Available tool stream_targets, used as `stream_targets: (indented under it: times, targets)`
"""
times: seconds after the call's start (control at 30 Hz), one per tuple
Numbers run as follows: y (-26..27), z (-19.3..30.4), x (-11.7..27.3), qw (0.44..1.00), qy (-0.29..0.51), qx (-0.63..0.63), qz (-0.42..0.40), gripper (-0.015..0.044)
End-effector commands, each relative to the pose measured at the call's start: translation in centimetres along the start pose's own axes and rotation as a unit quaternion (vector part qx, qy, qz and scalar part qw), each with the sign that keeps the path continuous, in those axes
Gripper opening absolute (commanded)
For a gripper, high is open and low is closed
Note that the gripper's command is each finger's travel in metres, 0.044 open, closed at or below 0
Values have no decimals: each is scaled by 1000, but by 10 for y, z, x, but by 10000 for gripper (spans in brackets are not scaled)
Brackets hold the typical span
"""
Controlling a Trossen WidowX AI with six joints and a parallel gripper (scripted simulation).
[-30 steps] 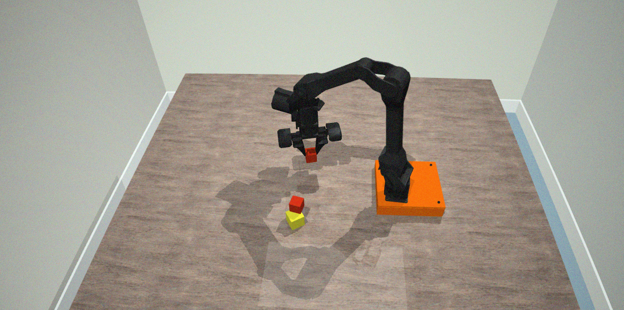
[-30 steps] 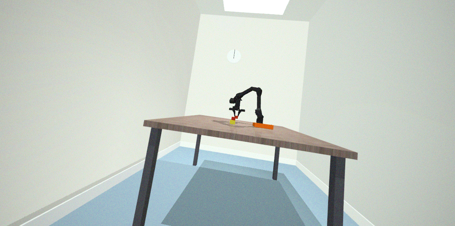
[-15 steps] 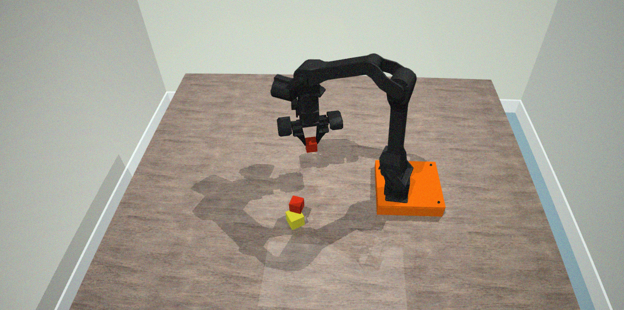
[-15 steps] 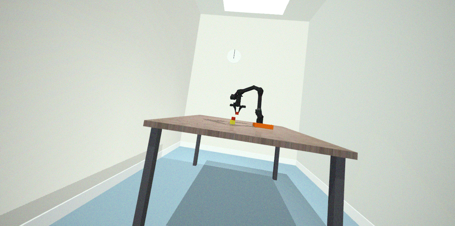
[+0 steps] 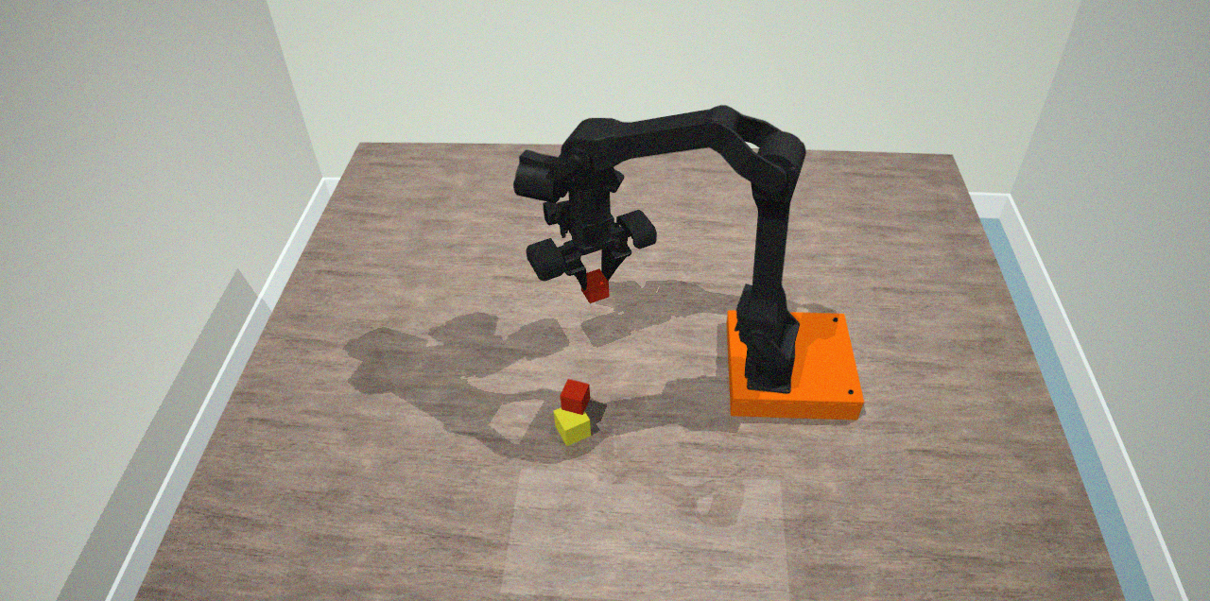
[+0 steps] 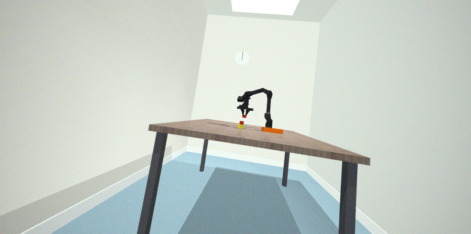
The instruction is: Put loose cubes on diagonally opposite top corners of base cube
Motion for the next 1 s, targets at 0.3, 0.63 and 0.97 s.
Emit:
stream_targets:
  times: [0.3,0.63,0.97]
  targets:
    - [34,22,0,972,0,236,-4,105]
    - [57,44,-1,913,-1,407,-5,105]
    - [78,68,-1,825,-2,566,-7,105]
Point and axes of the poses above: the point midway between the two fingers, 35 mm back from their tips, its own x axis back along the fingers, its own y axis across the jaws, z = x × y, the point moved 2 cm from there along x, back along the fingers, and after that the axes turned 2 degrees about x, right-handed, at the moved point
